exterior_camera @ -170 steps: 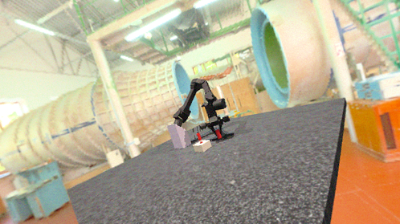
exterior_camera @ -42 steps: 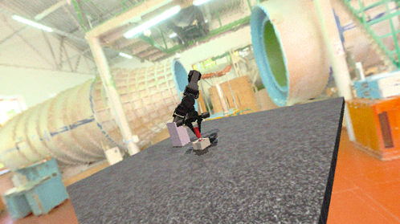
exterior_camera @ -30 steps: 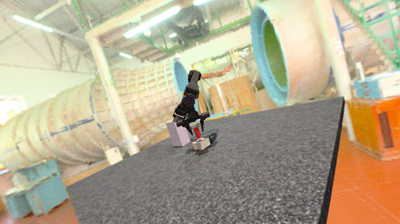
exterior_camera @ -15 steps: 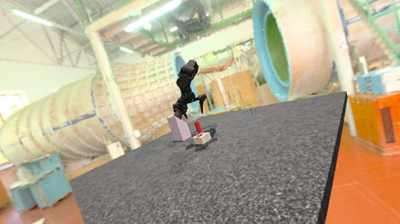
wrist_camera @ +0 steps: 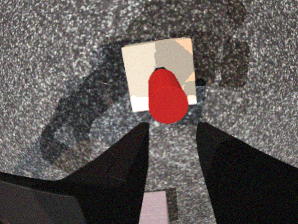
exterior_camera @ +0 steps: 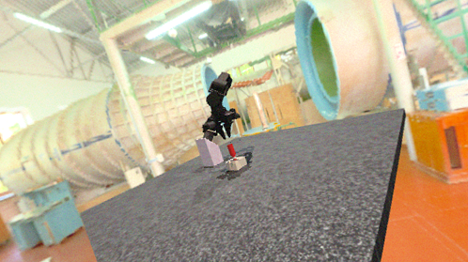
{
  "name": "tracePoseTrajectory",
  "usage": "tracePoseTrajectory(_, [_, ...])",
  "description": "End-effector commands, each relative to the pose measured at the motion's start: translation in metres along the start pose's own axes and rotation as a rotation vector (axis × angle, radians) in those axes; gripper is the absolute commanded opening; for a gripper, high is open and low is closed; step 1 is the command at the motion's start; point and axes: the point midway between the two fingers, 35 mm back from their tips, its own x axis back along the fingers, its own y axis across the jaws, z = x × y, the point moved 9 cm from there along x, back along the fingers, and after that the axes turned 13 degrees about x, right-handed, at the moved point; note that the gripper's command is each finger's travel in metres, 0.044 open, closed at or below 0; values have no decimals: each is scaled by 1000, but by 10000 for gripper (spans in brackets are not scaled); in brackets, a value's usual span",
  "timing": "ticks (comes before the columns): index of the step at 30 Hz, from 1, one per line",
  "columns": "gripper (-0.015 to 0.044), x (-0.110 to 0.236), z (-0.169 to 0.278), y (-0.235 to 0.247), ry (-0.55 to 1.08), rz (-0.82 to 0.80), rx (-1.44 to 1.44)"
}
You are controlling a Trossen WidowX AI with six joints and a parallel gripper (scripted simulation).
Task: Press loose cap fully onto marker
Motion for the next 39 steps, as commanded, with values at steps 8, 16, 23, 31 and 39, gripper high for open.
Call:
tracePoseTrajectory(8, [0, -2, 0, -1, -4, -1, 145])
tracePoseTrajectory(16, [0, -6, 0, -1, -4, -1, 145])
tracePoseTrajectory(23, [0, -17, 0, -1, -4, -2, 145])
tracePoseTrajectory(31, [0, -28, 0, -1, -4, -2, 146])
tracePoseTrajectory(39, [0, -40, 0, 0, -4, -3, 146])
